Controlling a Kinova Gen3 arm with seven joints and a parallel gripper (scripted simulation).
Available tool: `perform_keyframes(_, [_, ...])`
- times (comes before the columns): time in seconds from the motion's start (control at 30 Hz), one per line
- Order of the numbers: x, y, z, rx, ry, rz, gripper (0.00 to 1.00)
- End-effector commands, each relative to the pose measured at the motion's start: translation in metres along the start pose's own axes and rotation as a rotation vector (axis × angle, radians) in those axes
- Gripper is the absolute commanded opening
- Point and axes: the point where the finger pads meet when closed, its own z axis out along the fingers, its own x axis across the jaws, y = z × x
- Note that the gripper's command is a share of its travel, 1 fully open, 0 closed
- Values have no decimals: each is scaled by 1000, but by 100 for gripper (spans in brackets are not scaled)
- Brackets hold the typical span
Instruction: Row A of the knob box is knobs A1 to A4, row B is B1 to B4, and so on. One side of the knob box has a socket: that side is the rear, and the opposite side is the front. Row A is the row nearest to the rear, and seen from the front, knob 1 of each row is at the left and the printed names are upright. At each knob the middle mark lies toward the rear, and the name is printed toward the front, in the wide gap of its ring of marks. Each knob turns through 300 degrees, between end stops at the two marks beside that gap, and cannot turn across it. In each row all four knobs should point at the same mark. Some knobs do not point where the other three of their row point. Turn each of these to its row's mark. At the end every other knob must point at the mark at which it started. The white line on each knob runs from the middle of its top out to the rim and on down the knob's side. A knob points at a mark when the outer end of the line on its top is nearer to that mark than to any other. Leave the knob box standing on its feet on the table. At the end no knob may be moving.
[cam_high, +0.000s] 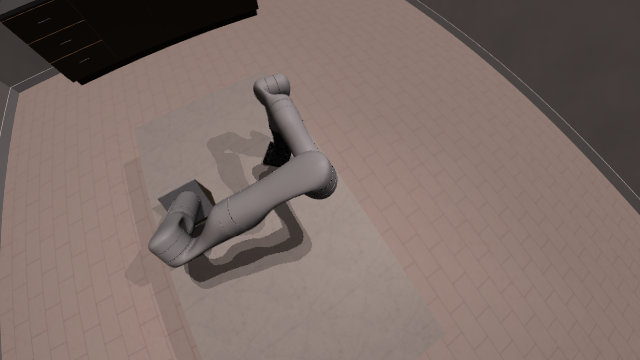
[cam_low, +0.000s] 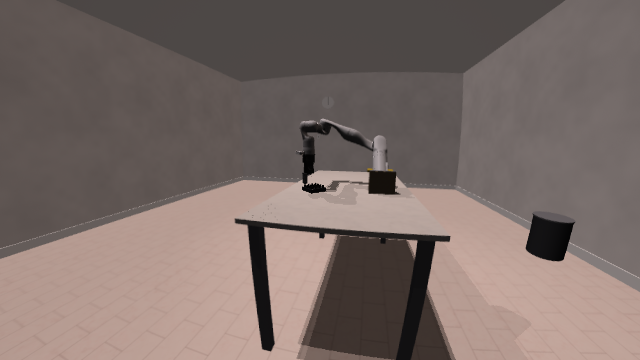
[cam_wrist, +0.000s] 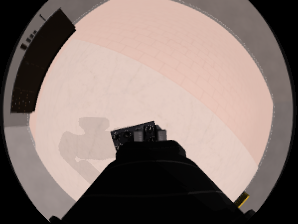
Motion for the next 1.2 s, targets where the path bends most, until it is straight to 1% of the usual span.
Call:
perform_keyframes(0.0, [0,-1,-1,2,0,0,46])
perform_keyframes(0.67, [0,-1,0,2,0,0,46])
perform_keyframes(1.17, [0,-1,11,2,0,0,46])
